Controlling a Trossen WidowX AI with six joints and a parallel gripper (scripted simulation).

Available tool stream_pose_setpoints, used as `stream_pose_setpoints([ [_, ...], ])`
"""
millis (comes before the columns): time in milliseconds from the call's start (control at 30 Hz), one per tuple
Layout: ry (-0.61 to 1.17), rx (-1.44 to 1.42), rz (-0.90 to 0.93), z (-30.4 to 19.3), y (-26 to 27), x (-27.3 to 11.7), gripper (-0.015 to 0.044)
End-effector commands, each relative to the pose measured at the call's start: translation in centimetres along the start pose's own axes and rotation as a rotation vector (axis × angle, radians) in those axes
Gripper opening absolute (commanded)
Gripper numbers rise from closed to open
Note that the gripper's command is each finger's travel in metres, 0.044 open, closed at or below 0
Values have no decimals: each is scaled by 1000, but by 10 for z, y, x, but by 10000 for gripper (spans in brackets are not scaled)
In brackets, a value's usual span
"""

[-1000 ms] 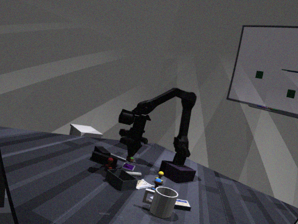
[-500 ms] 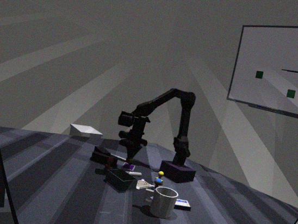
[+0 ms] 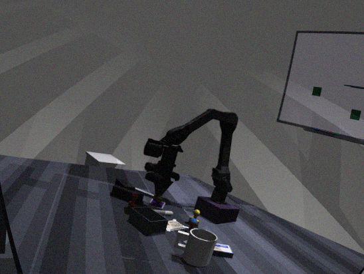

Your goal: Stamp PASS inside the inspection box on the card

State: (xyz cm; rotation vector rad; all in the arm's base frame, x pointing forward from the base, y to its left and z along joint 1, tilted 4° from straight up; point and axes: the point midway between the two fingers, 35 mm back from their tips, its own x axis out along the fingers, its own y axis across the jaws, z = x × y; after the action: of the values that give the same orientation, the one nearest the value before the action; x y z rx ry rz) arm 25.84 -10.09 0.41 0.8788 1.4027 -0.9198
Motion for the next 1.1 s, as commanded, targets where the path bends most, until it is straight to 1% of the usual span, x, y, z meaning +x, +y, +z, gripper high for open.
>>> stream_pose_setpoints([
  [0, 0, -4, -6, -1, -2, 4, 0],
  [1067, 0, 0, -6, -1, -2, 12, 0],
])
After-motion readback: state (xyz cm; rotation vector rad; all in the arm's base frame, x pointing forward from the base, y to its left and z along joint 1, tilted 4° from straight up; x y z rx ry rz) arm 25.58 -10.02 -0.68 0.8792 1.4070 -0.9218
